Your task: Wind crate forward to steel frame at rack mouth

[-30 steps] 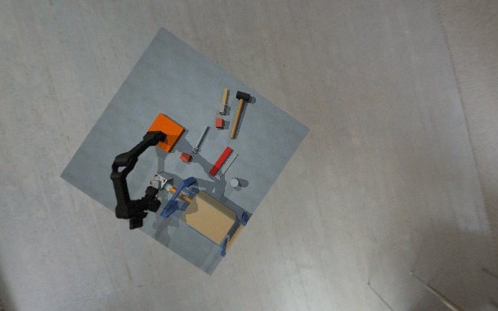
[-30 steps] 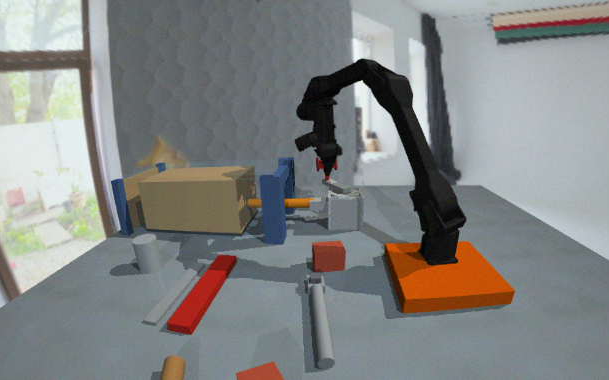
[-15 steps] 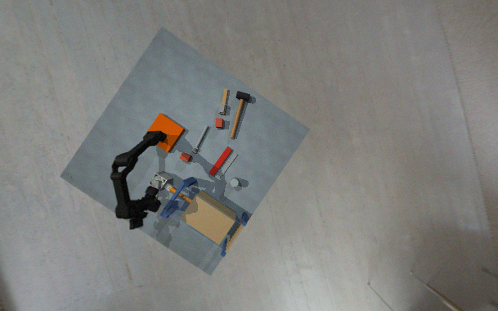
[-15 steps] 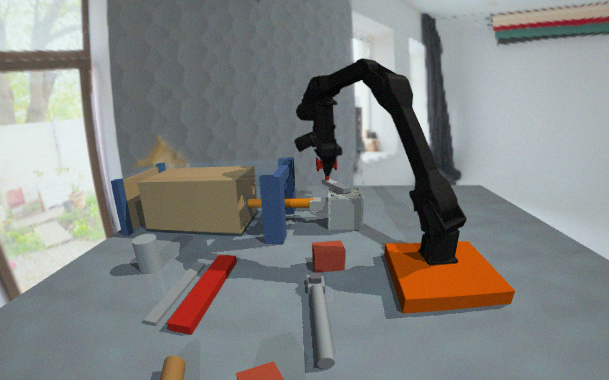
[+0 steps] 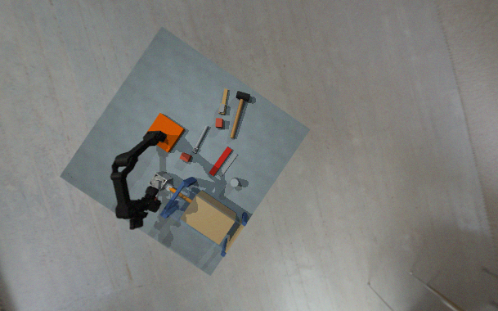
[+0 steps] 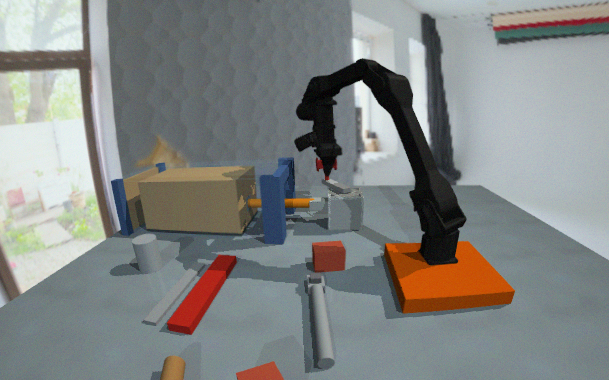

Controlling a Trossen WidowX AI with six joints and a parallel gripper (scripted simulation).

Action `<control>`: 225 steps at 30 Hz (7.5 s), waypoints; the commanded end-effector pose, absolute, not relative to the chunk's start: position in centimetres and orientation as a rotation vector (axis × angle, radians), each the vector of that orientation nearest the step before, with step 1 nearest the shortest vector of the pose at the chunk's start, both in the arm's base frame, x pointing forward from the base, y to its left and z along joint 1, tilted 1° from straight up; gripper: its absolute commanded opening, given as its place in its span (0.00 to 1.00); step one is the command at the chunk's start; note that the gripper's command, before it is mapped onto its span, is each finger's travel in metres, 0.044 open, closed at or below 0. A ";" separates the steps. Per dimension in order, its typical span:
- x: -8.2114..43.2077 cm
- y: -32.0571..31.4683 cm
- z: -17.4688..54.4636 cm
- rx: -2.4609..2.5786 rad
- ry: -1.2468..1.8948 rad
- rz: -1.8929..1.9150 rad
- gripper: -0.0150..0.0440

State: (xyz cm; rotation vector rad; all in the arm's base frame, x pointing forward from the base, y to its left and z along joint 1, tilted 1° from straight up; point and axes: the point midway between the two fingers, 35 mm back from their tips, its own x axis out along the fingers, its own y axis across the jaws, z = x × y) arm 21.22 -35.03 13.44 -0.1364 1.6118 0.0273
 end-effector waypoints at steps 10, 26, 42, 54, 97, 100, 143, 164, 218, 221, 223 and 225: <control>23.6 -33.3 13.2 -0.145 1.566 0.091 0.25; 23.7 -33.2 13.2 -0.145 1.566 0.092 0.25; 23.8 -33.1 13.2 -0.145 1.566 0.092 0.25; 24.5 -32.3 13.2 -0.145 1.566 0.092 0.25; 26.2 -29.0 13.1 -0.143 1.564 0.094 0.25; 26.3 -28.9 13.1 -0.143 1.564 0.094 0.25; 26.6 -24.8 12.9 -0.140 1.563 0.097 0.25; 25.8 -21.9 12.8 -0.138 1.564 0.098 0.25; 20.3 -16.8 12.6 -0.135 1.567 0.102 0.25; 19.9 -16.6 12.6 -0.135 1.568 0.102 0.25; 19.7 -16.5 12.5 -0.135 1.568 0.102 0.25; 19.4 -16.5 12.5 -0.135 1.568 0.102 0.25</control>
